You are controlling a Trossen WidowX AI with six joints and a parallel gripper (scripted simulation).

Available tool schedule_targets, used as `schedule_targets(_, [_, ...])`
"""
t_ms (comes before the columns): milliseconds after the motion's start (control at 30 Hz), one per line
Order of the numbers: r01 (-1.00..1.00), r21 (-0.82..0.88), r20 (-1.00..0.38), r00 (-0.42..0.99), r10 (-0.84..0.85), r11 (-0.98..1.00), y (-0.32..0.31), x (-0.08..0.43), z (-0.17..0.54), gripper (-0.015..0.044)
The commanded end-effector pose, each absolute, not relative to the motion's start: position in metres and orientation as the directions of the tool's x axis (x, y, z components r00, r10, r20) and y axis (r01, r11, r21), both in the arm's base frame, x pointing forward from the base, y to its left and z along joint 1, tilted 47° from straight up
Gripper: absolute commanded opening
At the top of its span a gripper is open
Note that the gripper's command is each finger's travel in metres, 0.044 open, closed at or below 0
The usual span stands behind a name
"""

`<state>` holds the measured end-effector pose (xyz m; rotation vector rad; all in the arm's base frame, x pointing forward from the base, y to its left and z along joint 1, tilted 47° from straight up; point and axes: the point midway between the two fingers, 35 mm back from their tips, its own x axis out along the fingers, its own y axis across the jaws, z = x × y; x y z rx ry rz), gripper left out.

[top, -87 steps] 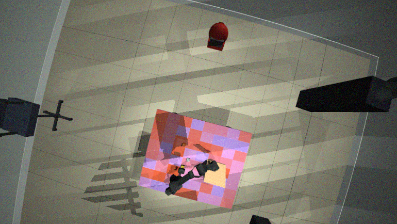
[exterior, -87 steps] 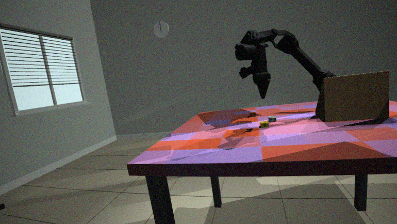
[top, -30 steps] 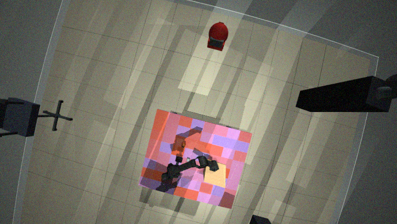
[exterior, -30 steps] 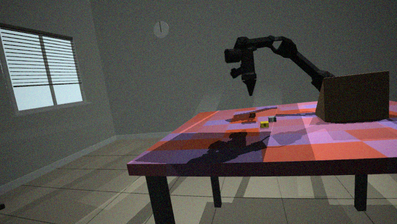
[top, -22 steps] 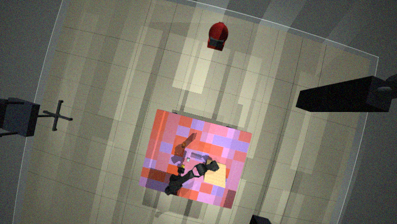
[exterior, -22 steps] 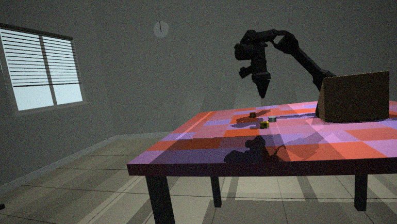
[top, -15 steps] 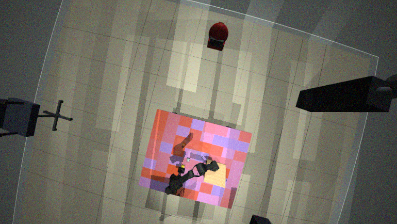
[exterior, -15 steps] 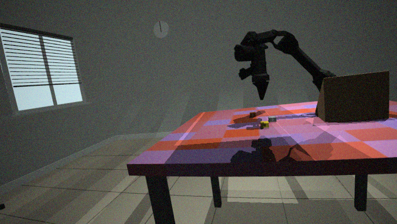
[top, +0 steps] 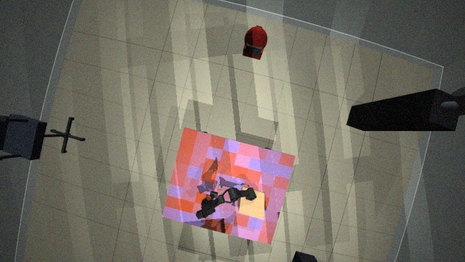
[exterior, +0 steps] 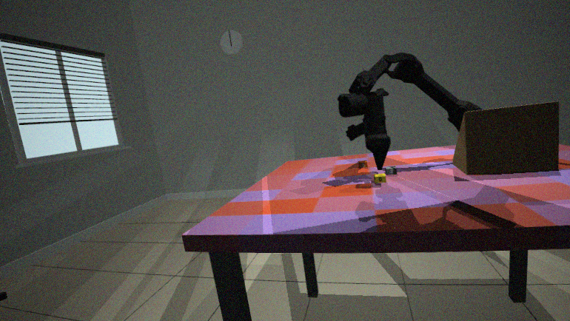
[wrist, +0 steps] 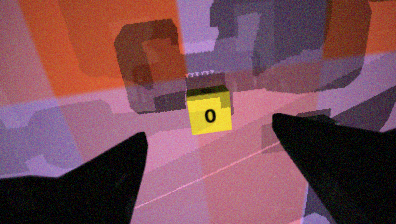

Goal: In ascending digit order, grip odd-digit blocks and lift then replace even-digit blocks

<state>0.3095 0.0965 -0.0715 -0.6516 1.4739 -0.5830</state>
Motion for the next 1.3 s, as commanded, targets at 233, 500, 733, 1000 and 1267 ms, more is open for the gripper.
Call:
schedule_targets(233, [-0.043, -0.716, -0.698, 0.022, -0.716, 0.697, 0.082, 0.309, -0.084, 0.04])
schedule_targets(500, [-0.042, -0.716, -0.698, 0.022, -0.716, 0.696, 0.072, 0.309, -0.093, 0.04])
schedule_targets(733, [-0.042, -0.717, -0.697, 0.022, -0.716, 0.696, 0.07, 0.309, -0.095, 0.0321])
schedule_targets(1000, [-0.042, -0.717, -0.697, 0.022, -0.716, 0.696, 0.07, 0.309, -0.095, 0.012])
schedule_targets(1267, [-0.042, -0.717, -0.697, 0.022, -0.716, 0.696, 0.07, 0.309, -0.095, 0.012])
